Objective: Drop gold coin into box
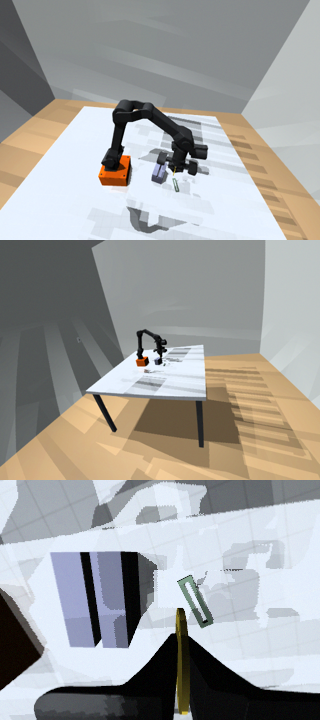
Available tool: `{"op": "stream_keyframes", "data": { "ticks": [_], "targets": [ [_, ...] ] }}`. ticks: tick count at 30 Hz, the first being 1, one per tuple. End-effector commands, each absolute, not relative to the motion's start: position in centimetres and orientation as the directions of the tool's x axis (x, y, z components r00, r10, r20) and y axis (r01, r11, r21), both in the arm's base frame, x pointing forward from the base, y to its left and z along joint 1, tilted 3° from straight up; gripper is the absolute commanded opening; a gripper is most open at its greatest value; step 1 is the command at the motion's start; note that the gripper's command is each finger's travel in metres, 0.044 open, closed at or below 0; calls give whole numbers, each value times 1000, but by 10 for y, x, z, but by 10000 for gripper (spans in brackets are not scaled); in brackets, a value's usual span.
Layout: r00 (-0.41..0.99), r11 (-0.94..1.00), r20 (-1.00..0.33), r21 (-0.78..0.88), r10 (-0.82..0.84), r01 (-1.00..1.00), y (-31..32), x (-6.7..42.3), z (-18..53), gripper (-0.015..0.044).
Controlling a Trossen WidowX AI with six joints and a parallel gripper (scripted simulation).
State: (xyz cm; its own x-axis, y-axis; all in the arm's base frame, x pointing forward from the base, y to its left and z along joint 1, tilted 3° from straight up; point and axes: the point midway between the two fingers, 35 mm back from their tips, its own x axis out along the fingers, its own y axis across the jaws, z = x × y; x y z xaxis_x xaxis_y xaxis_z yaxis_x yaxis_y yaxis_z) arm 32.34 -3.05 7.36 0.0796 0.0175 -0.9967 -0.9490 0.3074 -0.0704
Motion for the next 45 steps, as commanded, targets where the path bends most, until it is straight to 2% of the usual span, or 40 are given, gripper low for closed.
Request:
{"op": "stream_keyframes", "data": {
  "ticks": [1,26,45],
  "targets": [
    [74,312,-997,-66,15,-948,-25,314,72,0],
    [69,313,-997,-60,18,-948,6,257,65,0],
    [72,310,-997,-62,22,-949,6,258,66,0]
  ]
}}
